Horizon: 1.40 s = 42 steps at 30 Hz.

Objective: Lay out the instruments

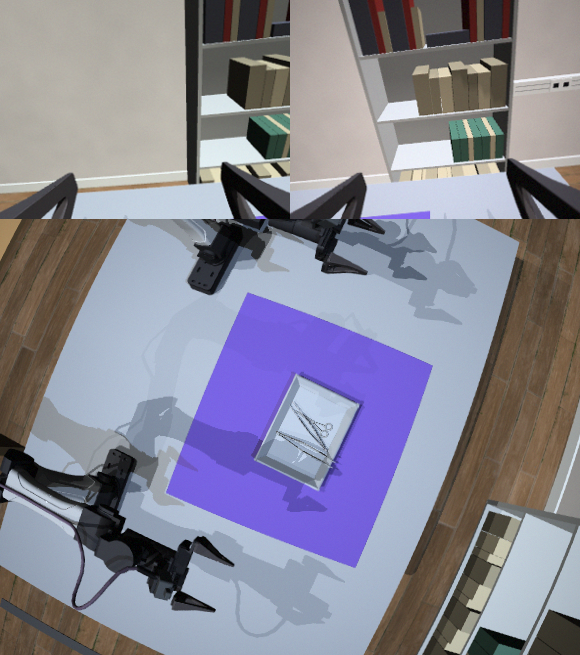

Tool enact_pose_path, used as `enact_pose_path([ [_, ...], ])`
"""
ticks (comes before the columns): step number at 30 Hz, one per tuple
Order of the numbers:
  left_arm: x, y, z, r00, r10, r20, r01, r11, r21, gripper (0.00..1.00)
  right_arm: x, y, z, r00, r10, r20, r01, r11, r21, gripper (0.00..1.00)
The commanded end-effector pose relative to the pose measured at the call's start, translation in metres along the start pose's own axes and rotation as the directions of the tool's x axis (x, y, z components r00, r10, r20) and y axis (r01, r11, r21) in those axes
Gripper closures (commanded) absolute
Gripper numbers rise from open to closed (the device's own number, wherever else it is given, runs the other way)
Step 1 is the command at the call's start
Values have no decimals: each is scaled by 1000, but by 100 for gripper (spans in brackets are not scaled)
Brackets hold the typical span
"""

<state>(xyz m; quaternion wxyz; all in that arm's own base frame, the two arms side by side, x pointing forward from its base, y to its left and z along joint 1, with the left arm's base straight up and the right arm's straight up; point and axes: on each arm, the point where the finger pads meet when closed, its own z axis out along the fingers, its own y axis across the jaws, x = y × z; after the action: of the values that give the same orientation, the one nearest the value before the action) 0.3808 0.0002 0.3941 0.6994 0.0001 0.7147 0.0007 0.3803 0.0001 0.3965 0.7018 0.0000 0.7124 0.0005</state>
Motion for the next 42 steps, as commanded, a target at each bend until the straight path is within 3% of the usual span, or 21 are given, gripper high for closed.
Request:
enact_pose_path([
  [1,-8,0,-2,1000,-1,22,1,1000,1,0,-6,0,-2,1000,-1,15,1,1000,1,0],
  [17,-8,0,-2,1000,-1,22,1,1000,1,0,-6,0,-2,1000,-1,15,1,1000,1,0],
  [18,-8,0,-2,1000,-1,22,1,1000,1,67,-6,0,-2,1000,-1,15,1,1000,1,0],
  [34,-8,0,-2,1000,-1,22,1,1000,1,67,-6,0,-2,1000,-1,15,1,1000,1,0],
  [35,-8,0,-2,1000,-1,22,1,1000,1,67,-6,0,-2,1000,-1,15,1,1000,1,67],
  [42,-8,0,-2,1000,-1,22,1,1000,1,67,-6,0,-2,1000,-1,15,1,1000,1,67],
])
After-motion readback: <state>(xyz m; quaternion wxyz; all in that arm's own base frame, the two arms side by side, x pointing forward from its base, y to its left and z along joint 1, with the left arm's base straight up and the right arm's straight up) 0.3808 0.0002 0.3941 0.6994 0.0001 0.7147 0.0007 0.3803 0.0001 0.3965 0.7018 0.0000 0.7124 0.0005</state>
